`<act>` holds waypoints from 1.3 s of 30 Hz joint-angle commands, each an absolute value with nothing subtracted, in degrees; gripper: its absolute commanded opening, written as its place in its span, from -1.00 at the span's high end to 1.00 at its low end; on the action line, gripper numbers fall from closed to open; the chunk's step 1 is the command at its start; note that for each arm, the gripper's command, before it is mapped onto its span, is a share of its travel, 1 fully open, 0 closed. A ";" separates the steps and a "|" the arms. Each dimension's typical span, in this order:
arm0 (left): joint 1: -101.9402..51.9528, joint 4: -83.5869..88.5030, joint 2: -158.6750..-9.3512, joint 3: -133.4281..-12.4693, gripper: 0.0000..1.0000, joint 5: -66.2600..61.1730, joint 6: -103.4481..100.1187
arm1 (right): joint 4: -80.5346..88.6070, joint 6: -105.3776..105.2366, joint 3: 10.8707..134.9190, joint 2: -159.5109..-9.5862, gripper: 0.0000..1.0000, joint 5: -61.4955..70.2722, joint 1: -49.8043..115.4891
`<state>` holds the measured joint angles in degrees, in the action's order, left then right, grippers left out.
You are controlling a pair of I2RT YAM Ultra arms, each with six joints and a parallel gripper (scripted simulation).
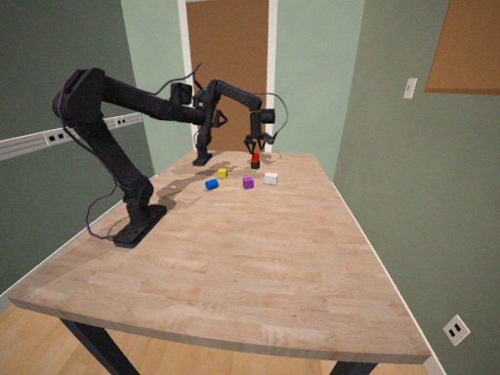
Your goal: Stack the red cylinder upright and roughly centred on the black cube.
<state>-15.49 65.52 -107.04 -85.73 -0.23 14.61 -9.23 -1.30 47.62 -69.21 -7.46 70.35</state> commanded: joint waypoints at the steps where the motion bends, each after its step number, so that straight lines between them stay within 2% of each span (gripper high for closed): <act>1: -15.58 69.46 -105.26 -88.64 -1.00 -0.61 14.11 | -10.29 -0.90 47.95 -67.86 -1.00 -7.15 69.71; 7: -15.53 74.80 -106.95 -93.43 -1.00 -0.57 14.58 | -10.29 -0.90 47.95 -67.86 -1.00 -7.15 69.71; 19: -14.86 68.45 -104.56 -89.45 -1.00 -1.63 12.29 | -10.29 -0.90 47.95 -67.86 -1.00 -7.15 69.71; 31: -13.71 52.56 -82.04 -66.74 -1.00 -2.91 3.64 | -10.29 -0.90 47.95 -67.86 -1.00 -7.15 69.71; 39: -13.57 48.50 -74.34 -59.63 -1.00 -1.95 1.01 | -10.29 -0.90 47.95 -67.86 -1.00 -7.15 69.71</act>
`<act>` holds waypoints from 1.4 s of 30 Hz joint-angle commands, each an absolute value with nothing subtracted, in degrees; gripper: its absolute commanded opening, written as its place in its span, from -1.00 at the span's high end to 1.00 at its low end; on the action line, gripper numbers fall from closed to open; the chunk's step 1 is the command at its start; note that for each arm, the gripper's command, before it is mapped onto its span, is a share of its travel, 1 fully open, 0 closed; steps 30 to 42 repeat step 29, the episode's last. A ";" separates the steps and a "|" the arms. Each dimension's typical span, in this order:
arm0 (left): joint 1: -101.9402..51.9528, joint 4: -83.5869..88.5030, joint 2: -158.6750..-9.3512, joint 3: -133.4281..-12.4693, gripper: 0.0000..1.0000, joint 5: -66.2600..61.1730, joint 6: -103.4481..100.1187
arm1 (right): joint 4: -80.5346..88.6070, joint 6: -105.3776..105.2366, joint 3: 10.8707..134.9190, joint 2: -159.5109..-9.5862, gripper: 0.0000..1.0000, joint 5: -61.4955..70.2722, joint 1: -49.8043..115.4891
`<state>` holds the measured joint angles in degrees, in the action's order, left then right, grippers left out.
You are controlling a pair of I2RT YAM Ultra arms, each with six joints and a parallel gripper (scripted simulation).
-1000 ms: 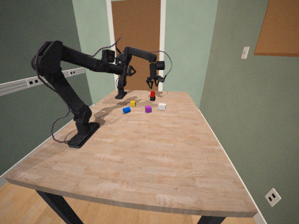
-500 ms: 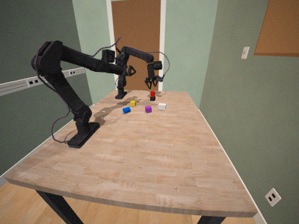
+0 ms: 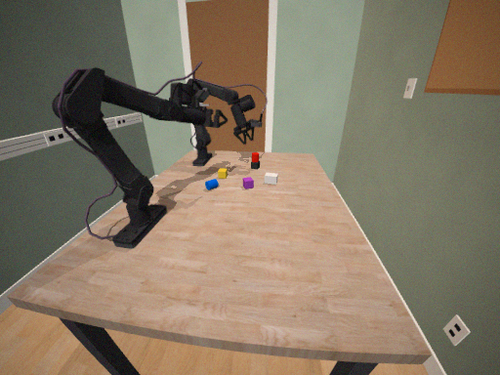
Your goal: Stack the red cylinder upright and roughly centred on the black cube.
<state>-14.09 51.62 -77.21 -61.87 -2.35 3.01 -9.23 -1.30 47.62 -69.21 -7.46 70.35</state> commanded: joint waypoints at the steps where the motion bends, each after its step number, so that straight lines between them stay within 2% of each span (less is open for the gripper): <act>1: -13.59 48.21 -73.65 -59.00 -1.00 -1.95 0.83 | -10.29 -0.90 47.95 -67.86 -1.00 -7.15 69.71; 42: -13.96 48.65 -72.65 -58.26 -1.00 -2.22 1.14 | -10.28 -0.90 47.96 -68.39 -1.00 -7.13 70.05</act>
